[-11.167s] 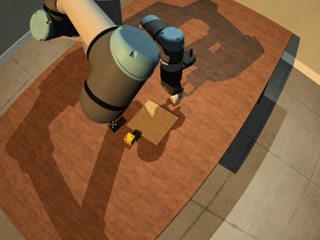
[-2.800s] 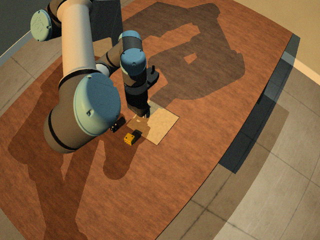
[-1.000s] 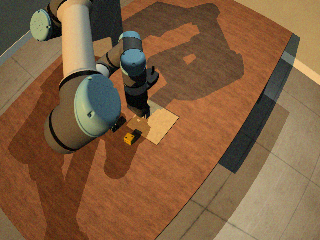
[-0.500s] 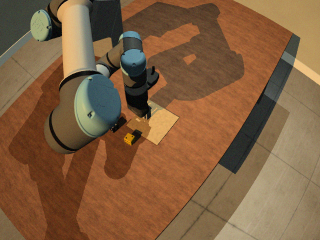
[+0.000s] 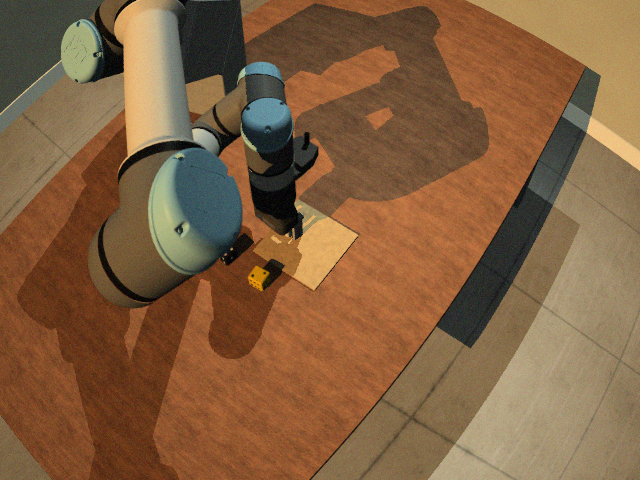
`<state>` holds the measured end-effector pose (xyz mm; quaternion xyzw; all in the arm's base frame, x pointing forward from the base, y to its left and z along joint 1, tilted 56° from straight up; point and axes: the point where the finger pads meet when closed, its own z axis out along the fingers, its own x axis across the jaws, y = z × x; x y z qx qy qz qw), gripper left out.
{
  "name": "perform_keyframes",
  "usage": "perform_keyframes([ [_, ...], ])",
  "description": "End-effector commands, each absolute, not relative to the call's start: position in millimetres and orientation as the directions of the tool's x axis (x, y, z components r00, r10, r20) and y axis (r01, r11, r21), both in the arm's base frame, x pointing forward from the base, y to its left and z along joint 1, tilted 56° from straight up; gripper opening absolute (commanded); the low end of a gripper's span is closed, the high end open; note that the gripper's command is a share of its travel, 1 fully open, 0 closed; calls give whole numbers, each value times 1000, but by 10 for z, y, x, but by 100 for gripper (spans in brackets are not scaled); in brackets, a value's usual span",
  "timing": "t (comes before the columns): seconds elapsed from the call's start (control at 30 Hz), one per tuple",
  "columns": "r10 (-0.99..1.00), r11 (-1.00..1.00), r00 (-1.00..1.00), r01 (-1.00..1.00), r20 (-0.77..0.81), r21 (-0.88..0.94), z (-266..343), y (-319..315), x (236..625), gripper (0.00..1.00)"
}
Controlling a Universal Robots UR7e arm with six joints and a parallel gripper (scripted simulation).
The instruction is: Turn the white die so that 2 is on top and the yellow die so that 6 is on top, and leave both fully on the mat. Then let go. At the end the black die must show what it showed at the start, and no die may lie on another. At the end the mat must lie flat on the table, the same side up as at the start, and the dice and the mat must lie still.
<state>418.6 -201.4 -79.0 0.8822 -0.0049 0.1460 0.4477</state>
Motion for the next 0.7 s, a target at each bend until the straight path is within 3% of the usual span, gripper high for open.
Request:
perform_keyframes([
  [0.0,123,-599,957,-139,263,788,-778,-1998,4184,87],
  [0.67,123,-599,957,-139,263,788,-340,-1375,3984,87],
])
